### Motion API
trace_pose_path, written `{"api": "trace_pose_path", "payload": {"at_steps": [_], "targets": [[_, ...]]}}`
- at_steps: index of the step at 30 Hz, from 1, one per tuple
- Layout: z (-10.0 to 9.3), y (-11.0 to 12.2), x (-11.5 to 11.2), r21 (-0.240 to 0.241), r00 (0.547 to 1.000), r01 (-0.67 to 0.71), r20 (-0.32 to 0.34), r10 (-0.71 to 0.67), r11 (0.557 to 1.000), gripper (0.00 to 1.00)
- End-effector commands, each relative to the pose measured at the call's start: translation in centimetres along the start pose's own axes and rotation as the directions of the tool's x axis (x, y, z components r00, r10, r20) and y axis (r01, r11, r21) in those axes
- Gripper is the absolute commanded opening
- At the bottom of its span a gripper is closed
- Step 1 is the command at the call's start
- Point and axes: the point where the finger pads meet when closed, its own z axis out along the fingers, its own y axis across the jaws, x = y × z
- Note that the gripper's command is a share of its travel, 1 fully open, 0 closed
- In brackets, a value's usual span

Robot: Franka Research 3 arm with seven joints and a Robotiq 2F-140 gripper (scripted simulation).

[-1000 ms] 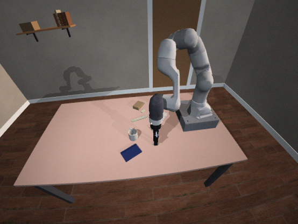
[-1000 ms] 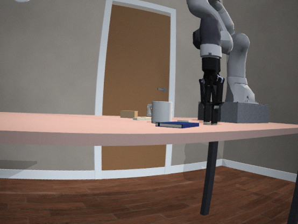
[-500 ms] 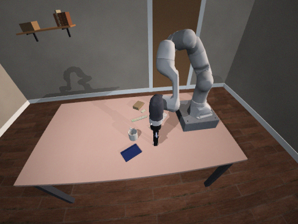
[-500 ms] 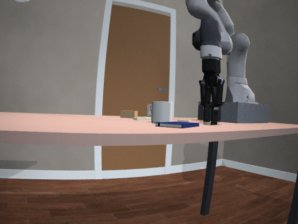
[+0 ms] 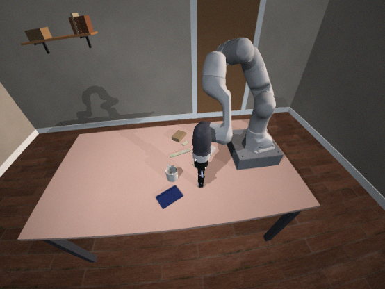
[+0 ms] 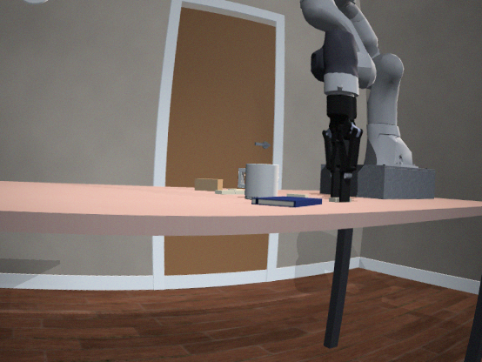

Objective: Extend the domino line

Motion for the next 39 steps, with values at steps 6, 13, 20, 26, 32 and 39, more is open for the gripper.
{"api": "trace_pose_path", "payload": {"at_steps": [6,13,20,26,32,39], "targets": [[0.1,-0.1,0.0,0.002,1.0,-0.007,0.0,0.007,1.0,0.22],[0.1,-0.1,0.0,0.002,1.0,-0.007,0.0,0.007,1.0,0.22],[0.1,-0.1,0.0,0.002,1.0,-0.007,0.0,0.007,1.0,0.22],[0.1,-0.1,0.0,0.002,1.0,-0.007,0.0,0.007,1.0,0.22],[-0.5,-0.1,0.0,0.002,1.0,-0.007,0.0,0.007,1.0,0.22],[-2.3,0.0,0.0,0.002,1.0,-0.007,0.0,0.007,1.0,0.22]]}}
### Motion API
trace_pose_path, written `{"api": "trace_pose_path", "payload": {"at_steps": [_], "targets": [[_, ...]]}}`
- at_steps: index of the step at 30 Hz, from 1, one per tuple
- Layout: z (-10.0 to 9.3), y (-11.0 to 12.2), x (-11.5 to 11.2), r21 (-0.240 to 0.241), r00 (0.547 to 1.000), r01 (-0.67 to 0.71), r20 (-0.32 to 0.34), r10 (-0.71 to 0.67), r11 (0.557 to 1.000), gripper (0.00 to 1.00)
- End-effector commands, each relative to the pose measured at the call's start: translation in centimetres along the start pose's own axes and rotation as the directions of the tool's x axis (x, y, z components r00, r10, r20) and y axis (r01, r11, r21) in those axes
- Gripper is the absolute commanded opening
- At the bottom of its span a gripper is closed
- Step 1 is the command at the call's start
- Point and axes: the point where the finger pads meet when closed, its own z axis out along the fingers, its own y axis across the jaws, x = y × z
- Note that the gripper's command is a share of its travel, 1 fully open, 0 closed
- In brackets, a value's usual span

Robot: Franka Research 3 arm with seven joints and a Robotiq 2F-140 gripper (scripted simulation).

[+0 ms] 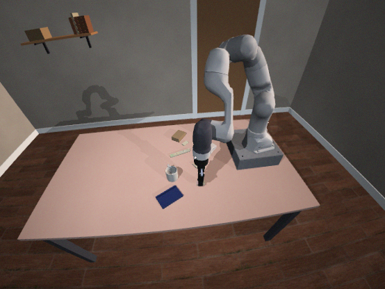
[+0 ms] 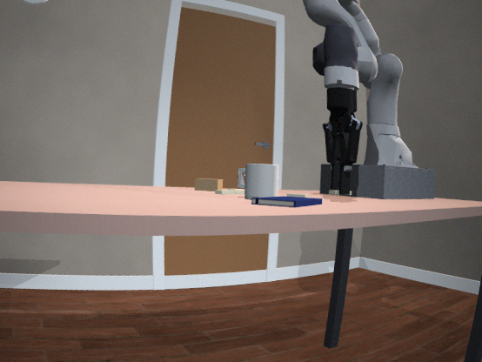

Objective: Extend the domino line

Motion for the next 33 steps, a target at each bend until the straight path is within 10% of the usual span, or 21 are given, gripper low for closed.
{"api": "trace_pose_path", "payload": {"at_steps": [1,14,33], "targets": [[-1.1,-0.2,0.2,0.003,1.0,0.017,-0.009,-0.017,1.0,0.22],[-7.6,-0.2,0.1,0.003,1.0,0.017,-0.009,-0.017,1.0,0.22],[-9.2,-0.2,0.1,0.003,1.0,0.017,-0.009,-0.017,1.0,0.22]]}}
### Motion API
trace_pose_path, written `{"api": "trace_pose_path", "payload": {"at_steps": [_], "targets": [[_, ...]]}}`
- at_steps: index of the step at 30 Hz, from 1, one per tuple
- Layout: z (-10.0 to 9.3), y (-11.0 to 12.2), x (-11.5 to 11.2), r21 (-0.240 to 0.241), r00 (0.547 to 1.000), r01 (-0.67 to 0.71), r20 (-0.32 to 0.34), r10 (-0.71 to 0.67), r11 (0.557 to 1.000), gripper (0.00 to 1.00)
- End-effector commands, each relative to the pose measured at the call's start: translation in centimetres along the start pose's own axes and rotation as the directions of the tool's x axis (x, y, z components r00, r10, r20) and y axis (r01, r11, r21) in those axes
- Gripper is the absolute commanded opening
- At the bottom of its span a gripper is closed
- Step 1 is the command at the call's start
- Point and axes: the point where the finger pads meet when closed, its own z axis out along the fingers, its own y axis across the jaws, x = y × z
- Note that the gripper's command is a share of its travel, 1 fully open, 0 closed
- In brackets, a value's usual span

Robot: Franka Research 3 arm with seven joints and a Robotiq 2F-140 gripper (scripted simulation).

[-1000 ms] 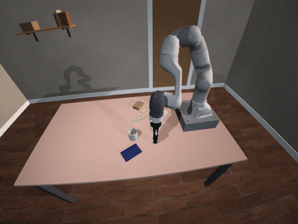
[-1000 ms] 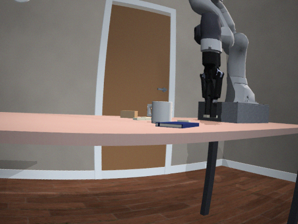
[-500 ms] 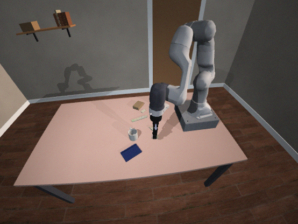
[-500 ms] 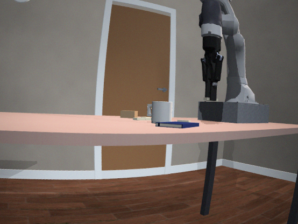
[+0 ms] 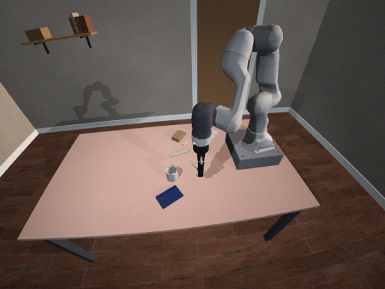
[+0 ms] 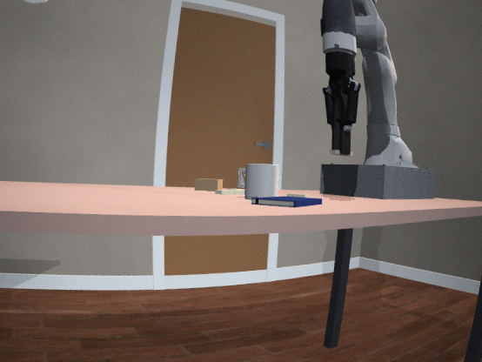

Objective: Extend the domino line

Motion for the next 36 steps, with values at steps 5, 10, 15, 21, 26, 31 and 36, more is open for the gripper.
{"api": "trace_pose_path", "payload": {"at_steps": [5,10,15,21,26,31,36], "targets": [[-0.1,-0.4,0.1,-0.005,0.997,0.071,-0.001,-0.071,0.997,0.22],[-0.5,-1.3,-0.6,-0.011,0.981,0.195,0.005,-0.195,0.981,0.22],[-1.2,-3.3,-1.9,-0.014,0.906,0.423,0.021,-0.423,0.906,0.22],[-1.8,-5.9,-3.3,-0.004,0.829,0.559,0.032,-0.559,0.829,0.22],[-2.5,-10.3,-4.9,0.013,0.759,0.65,0.04,-0.65,0.76,0.22],[-2.8,-15.5,-5.9,0.032,0.696,0.716,0.043,-0.717,0.697,0.22],[-2.6,-18.8,-6.1,0.049,0.636,0.769,0.037,-0.771,0.637,0.22]]}}
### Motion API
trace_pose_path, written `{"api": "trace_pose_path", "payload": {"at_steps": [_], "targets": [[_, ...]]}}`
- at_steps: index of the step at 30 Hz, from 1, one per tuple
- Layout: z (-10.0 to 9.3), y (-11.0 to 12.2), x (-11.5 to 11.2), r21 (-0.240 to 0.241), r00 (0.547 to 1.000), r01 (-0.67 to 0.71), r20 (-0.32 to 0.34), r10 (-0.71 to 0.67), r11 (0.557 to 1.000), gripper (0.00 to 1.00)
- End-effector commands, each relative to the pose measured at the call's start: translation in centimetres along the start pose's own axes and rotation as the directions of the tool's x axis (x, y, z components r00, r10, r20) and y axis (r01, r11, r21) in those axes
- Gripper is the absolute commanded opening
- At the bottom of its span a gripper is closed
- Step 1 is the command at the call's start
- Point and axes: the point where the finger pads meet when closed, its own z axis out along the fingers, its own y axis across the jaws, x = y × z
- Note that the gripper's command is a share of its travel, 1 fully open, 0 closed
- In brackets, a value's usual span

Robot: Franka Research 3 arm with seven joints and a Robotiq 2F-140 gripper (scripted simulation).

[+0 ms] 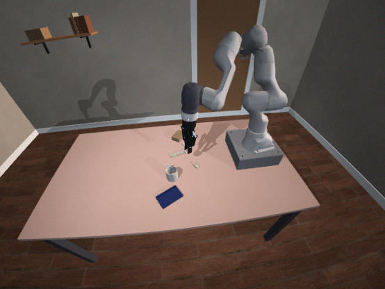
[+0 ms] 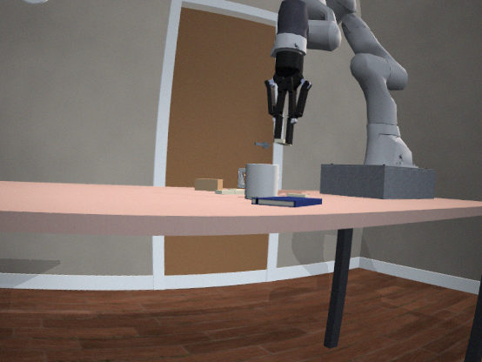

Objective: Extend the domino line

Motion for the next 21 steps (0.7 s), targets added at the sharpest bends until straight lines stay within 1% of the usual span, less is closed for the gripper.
{"api": "trace_pose_path", "payload": {"at_steps": [1,6,11,13,15,16,21], "targets": [[-0.1,-2.6,2.5,-0.003,0.961,0.276,0.003,-0.276,0.961,0.22],[0.5,-6.2,6.0,0.006,0.933,0.36,0.003,-0.36,0.933,0.22],[1.3,-8.7,9.1,0.014,0.901,0.434,0.001,-0.434,0.901,0.22],[1.6,-9.4,10.2,0.017,0.885,0.465,0.001,-0.465,0.885,0.22],[1.6,-9.4,10.2,0.017,0.885,0.465,0.001,-0.465,0.885,0.22],[1.7,-9.6,10.7,0.02,0.861,0.509,-0.002,-0.509,0.86,0.22],[2.2,-10.5,12.4,0.032,0.796,0.606,-0.001,-0.606,0.795,0.22]]}}
